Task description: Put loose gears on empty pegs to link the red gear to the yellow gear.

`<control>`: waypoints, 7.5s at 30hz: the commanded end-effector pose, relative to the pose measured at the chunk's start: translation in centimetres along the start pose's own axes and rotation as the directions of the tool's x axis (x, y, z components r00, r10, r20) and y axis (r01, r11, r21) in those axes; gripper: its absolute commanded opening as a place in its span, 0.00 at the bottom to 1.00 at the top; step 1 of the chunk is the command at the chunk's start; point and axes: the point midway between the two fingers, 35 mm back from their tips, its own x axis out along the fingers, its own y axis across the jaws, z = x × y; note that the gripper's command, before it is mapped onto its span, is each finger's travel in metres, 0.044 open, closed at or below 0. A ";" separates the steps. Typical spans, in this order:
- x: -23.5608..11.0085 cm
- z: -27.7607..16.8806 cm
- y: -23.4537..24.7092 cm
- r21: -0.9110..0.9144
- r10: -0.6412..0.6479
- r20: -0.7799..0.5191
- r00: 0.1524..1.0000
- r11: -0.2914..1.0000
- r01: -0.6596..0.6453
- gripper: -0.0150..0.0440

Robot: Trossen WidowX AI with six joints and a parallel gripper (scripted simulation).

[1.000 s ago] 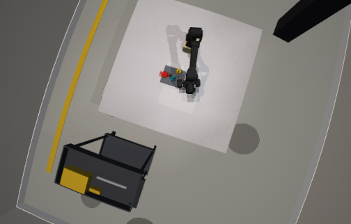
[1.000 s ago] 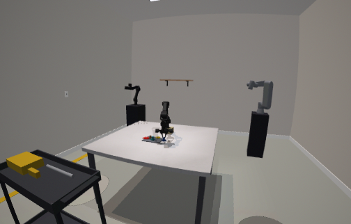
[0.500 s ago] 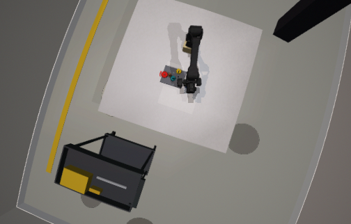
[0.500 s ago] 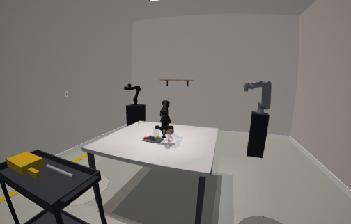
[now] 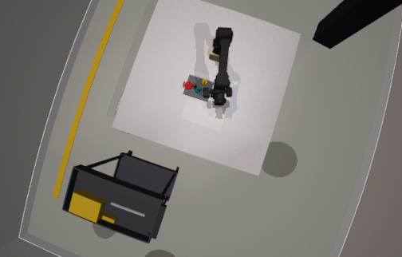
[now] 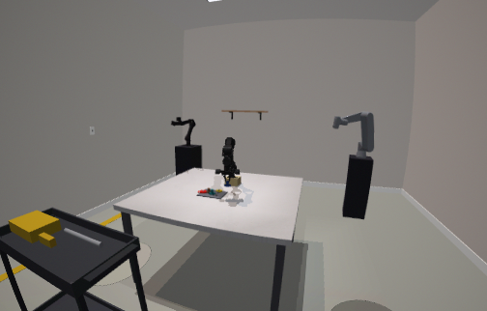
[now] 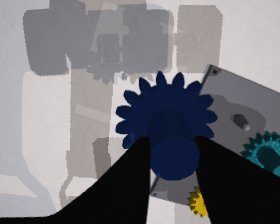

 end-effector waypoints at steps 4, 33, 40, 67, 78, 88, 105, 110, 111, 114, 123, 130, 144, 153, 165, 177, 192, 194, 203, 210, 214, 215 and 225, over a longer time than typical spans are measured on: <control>-1.8 -0.3 0.1 0.002 0.003 -0.001 1.000 1.000 -0.003 0.25; -1.7 -2.2 -2.2 0.001 0.002 -0.002 1.000 1.000 -0.002 0.25; -1.1 -2.8 -3.0 0.001 0.002 -0.003 1.000 1.000 -0.002 0.25; 1.6 -5.8 -5.6 0.001 -0.001 -0.005 1.000 1.000 0.001 0.25; 2.7 -7.1 -6.5 0.001 -0.001 -0.006 1.000 1.000 0.002 0.25; 3.7 -8.5 -7.2 0.002 -0.002 -0.007 1.000 1.000 0.002 0.25; 5.1 -10.5 -8.1 0.002 -0.003 -0.010 1.000 1.000 0.003 0.25; 5.0 -10.6 -8.1 0.028 -0.003 -0.010 1.000 1.000 0.003 0.25; 5.0 -10.6 -8.1 0.045 -0.003 -0.010 1.000 0.999 0.003 0.25; 5.0 -10.6 -8.1 0.116 -0.003 -0.010 1.000 0.993 0.004 0.25; 4.9 -10.6 -8.1 0.366 -0.003 -0.010 1.000 0.931 0.006 0.25; 4.9 -10.6 -8.1 0.544 -0.003 -0.010 1.000 0.839 0.008 0.25; 4.9 -10.6 -8.1 0.830 -0.003 -0.010 1.000 0.558 0.010 0.25; 5.0 -10.5 -8.1 0.860 -0.003 -0.010 1.000 0.510 0.010 0.25; 6.6 -10.6 -8.1 0.773 -0.003 -0.010 1.000 0.634 0.010 0.25; 8.4 -10.6 -8.1 0.844 -0.003 -0.010 1.000 0.536 0.010 0.25; 9.3 -10.6 -8.1 0.941 -0.003 -0.010 1.000 0.339 0.010 0.25; 9.4 -10.6 -8.1 0.933 -0.003 -0.010 1.000 0.360 0.010 0.25; 9.6 -10.6 -8.0 0.849 -0.003 -0.010 1.000 0.528 0.010 0.25; 9.7 -10.7 -8.1 0.770 -0.003 -0.010 1.000 0.638 0.010 0.25; 9.9 -10.7 -8.2 0.755 -0.003 -0.010 1.000 0.656 0.010 0.25; 9.9 -10.7 -8.2 0.757 -0.003 -0.010 1.000 0.653 0.010 0.25; 9.7 -10.6 -8.1 0.823 -0.003 -0.010 1.000 0.567 0.010 0.49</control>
